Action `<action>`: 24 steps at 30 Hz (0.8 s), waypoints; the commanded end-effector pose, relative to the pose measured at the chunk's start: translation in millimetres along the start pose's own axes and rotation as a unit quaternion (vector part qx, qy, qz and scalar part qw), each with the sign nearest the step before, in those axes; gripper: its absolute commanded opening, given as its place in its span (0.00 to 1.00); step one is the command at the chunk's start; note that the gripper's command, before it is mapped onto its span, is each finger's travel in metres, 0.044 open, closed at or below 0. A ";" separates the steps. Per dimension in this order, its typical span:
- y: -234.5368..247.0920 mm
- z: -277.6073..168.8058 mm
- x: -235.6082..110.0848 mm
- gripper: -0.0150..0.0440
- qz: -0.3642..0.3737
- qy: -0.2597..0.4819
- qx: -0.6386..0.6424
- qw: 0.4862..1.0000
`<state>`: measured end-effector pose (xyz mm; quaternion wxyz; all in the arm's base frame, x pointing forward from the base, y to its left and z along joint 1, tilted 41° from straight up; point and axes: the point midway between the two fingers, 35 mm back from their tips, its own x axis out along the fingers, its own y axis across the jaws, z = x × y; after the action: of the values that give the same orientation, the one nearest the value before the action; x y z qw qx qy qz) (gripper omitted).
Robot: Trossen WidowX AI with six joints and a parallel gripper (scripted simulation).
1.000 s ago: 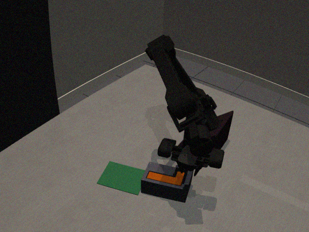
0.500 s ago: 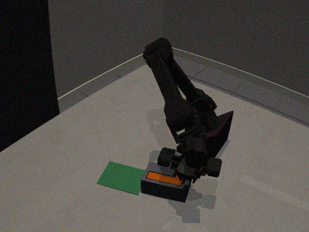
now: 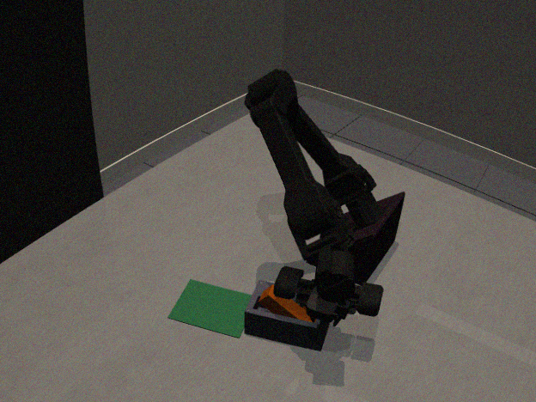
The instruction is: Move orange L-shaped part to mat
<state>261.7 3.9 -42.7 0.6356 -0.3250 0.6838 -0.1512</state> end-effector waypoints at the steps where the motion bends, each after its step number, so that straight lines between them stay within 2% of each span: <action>1: -2.1 -5.3 7.9 0.56 -0.006 0.009 -0.005 1.000; 24: 0.5 -2.2 5.1 0.56 -0.001 0.004 -0.002 1.000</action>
<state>259.7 0.1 -46.8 0.6323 -0.3259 0.6863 -0.1517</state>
